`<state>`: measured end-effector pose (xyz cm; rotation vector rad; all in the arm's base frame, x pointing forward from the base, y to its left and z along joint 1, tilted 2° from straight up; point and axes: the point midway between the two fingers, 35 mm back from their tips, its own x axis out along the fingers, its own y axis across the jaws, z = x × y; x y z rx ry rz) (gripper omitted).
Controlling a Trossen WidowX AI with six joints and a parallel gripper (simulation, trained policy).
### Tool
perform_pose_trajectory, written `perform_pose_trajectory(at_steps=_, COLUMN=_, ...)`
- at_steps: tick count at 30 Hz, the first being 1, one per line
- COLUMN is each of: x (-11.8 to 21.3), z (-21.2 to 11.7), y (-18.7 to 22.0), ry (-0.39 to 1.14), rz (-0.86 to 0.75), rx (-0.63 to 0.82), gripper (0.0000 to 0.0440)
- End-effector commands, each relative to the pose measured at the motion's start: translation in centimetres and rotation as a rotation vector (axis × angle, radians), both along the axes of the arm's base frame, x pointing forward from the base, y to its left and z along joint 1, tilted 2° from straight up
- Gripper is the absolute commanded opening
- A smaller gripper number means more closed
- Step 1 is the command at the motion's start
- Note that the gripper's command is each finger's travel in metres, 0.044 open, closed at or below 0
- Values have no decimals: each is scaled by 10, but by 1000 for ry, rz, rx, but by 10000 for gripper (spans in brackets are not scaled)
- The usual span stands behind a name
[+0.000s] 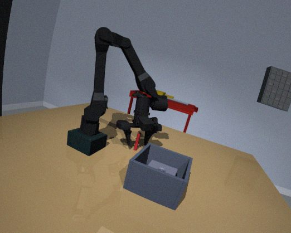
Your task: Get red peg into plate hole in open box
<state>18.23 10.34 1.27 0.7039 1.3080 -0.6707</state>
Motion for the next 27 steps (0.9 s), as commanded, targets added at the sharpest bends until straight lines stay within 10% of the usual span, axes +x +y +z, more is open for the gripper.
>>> perform_pose_trajectory(at_steps=1, x=-3, z=-4, y=0, ry=18, rz=-29, rx=14, gripper=284)
perform_pose_trajectory(at_steps=12, x=-2, z=-4, y=1, ry=79, rz=-47, rx=57, gripper=0)
perform_pose_trajectory(at_steps=27, x=28, z=43, y=-24, ry=-58, rz=35, rx=-58, gripper=0)
